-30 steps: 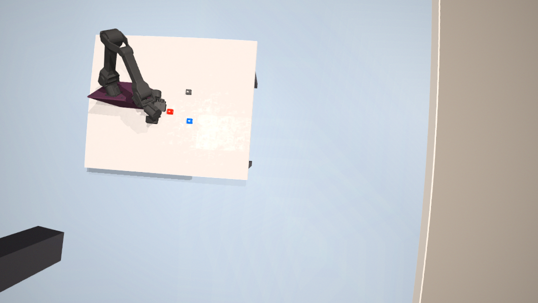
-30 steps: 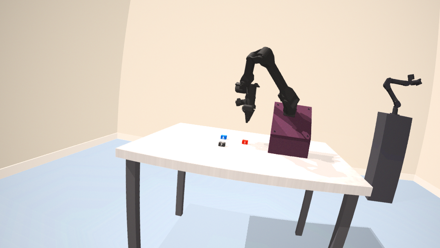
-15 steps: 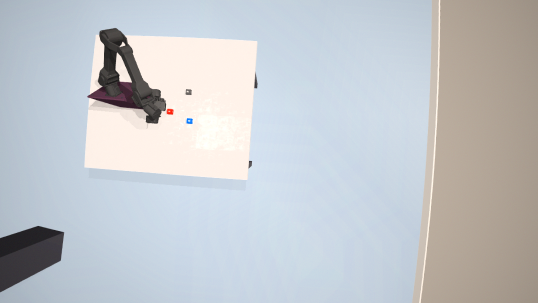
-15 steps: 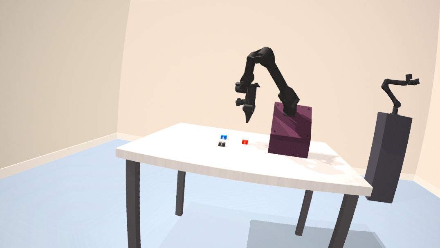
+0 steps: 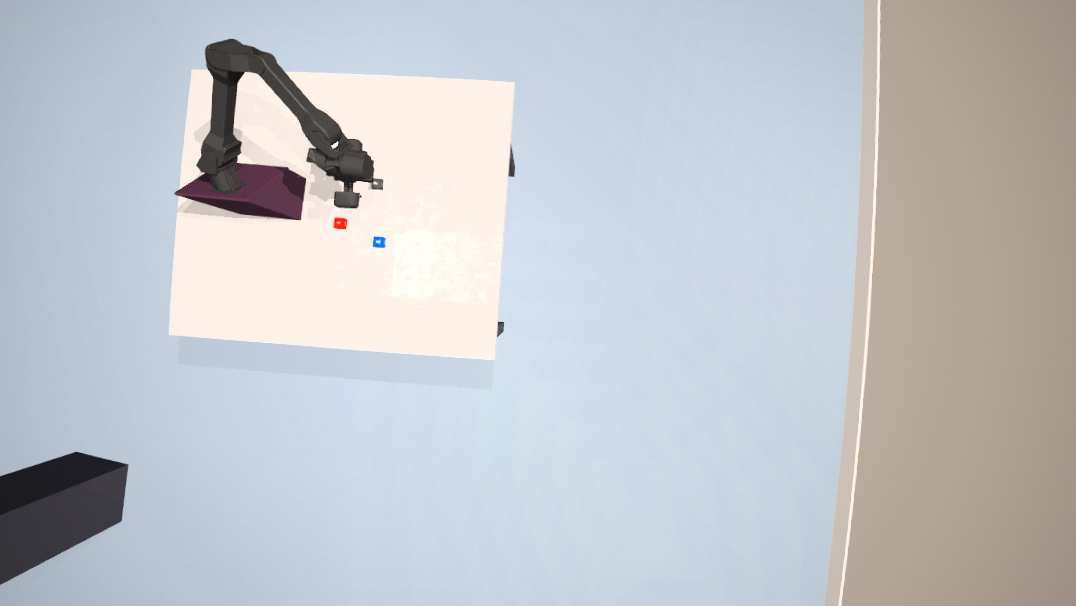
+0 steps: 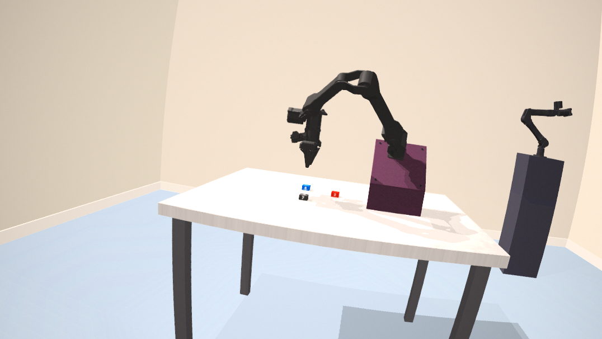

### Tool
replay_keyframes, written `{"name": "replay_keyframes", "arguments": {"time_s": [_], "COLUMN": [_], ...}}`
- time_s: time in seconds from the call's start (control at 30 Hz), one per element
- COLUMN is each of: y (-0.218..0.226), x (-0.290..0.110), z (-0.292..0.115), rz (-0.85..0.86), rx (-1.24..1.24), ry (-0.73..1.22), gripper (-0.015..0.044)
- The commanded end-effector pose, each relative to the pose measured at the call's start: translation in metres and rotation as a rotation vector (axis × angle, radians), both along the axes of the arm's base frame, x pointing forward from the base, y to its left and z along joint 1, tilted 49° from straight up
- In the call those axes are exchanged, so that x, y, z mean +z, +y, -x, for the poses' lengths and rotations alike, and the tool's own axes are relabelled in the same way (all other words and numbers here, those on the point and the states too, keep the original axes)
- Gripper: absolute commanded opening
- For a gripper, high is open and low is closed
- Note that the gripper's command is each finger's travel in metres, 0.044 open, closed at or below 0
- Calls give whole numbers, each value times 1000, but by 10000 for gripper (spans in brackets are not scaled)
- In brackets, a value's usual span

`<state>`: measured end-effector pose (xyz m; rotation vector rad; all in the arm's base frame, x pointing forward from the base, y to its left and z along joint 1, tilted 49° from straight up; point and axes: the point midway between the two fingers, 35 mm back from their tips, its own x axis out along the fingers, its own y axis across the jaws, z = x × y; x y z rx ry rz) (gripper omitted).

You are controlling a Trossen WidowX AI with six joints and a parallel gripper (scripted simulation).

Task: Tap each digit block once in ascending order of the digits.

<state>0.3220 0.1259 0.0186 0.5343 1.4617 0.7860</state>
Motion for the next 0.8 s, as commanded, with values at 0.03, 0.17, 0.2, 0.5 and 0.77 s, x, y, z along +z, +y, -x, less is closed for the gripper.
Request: {"name": "replay_keyframes", "arguments": {"time_s": [0.03, 0.17, 0.2, 0.5, 0.77], "y": [15, 15, 15, 15, 12], "x": [18, 18, 18, 18, 14], "z": [-5, -5, -5, -5, -7], "rz": [-8, -8, -8, -8, -6], "rx": [-9, -9, -9, -9, -11], "ry": [17, 17, 17, 17, 17], "gripper": [400, 400, 400, 400, 400]}}
